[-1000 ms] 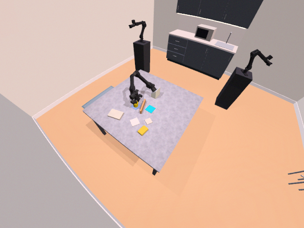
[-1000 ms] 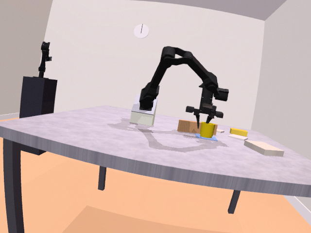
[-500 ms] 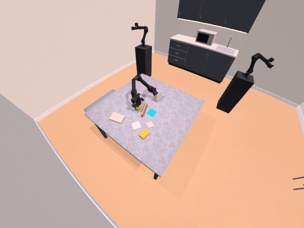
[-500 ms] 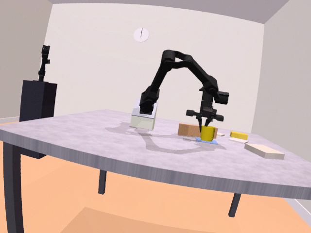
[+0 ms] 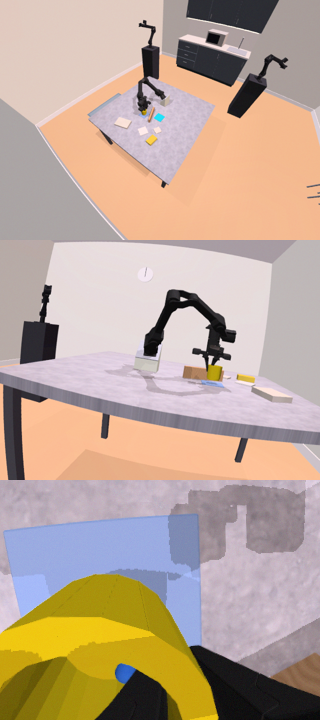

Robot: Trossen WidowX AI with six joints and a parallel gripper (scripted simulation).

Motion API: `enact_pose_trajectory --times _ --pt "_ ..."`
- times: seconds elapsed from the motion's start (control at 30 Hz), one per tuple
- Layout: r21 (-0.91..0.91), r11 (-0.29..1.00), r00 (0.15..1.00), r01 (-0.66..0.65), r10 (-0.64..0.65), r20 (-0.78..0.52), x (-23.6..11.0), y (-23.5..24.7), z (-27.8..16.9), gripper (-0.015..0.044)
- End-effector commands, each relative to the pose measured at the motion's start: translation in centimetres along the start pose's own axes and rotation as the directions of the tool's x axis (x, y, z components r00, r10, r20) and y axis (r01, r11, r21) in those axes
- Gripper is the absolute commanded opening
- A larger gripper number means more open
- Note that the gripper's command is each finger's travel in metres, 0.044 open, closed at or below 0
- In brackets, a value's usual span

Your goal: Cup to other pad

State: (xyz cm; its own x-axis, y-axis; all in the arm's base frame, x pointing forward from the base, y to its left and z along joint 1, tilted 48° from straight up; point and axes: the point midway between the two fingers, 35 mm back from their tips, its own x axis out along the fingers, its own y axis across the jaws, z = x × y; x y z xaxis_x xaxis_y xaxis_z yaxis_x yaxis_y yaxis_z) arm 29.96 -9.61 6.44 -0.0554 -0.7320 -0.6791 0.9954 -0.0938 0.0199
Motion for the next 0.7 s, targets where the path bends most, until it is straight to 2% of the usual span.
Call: enact_pose_trajectory --times 0.0,0.67 --pt "0.005 1.0 1.0 -0.002 0.002 -0.006 -1.4 0.2 -0.1 0.0" --pt "0.001 1.0 1.0 0.0 0.0 0.0 -6.7 0.4 -0.1 0.0"
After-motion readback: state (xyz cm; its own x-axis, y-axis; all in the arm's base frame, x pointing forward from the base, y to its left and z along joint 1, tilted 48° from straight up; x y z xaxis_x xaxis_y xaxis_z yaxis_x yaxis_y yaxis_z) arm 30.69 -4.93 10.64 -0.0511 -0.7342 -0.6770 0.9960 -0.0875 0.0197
